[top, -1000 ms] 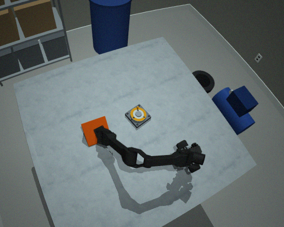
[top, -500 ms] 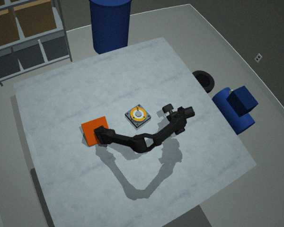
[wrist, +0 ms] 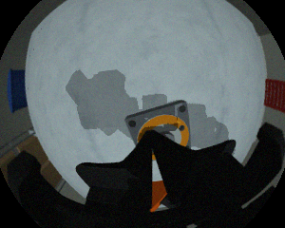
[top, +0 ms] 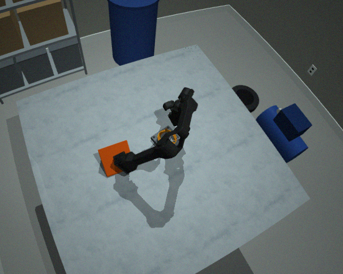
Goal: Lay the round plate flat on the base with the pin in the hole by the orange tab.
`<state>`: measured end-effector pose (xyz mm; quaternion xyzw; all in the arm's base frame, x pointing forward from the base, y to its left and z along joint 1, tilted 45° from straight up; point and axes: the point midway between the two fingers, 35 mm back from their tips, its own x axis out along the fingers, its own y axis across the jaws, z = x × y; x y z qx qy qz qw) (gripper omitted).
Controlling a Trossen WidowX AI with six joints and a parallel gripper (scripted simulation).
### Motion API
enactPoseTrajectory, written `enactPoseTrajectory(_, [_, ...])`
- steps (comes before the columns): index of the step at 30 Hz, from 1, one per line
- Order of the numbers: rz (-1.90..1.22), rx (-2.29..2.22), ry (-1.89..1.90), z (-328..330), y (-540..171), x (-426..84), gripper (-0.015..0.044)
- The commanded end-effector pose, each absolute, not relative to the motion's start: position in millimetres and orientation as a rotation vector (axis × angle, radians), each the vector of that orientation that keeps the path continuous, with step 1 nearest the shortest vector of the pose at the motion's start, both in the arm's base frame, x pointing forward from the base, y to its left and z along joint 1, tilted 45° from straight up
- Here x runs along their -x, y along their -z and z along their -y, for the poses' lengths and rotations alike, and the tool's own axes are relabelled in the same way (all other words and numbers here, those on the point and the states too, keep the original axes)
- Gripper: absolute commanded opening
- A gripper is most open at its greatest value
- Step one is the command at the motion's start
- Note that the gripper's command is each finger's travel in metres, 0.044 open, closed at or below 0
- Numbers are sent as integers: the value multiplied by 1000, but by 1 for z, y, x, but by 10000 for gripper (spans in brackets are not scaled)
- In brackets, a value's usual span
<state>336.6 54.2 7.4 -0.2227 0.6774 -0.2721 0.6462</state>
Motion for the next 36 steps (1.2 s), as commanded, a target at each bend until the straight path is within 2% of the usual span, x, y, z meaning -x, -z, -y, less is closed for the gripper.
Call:
enactPoseTrajectory(1, [-1537,543,676,-62,0,-321,0])
enactPoseTrajectory(17, [-1536,544,677,-30,34,-317,0])
enactPoseTrajectory(36, [-1537,544,677,-38,43,-297,0])
